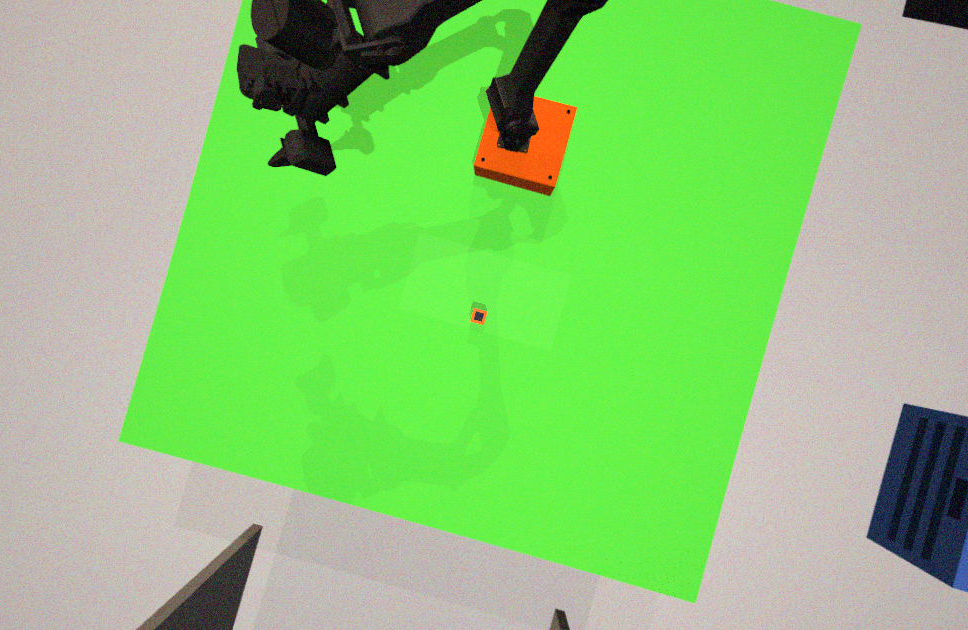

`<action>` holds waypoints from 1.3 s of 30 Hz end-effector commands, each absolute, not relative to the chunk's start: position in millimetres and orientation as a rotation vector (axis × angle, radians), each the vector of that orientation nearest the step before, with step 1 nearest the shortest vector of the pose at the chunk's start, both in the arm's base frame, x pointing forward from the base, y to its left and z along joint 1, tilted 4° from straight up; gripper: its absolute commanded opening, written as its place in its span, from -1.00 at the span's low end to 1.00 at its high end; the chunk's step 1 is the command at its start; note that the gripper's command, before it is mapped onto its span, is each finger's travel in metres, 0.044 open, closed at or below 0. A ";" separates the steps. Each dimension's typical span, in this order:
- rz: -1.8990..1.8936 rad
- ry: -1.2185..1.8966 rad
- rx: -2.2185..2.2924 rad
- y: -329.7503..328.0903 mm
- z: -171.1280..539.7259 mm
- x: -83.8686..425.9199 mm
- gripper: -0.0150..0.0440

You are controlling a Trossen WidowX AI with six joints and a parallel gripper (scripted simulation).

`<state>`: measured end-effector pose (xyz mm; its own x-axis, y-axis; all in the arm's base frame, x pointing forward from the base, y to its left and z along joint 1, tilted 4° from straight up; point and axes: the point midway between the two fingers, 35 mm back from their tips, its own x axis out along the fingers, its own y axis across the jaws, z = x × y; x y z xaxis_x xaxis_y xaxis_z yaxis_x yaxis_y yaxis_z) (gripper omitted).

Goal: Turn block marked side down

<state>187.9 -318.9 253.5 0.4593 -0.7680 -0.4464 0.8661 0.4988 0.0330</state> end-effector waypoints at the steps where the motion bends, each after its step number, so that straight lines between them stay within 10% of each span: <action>1: -0.886 0.552 0.319 -299.6 227.4 238.6 1.00; 18: -0.339 1.189 0.246 -115.8 122.5 385.2 1.00; 27: -0.069 1.580 0.018 16.0 67.0 389.2 1.00; 39: -0.065 1.587 0.012 13.8 31.2 386.7 1.00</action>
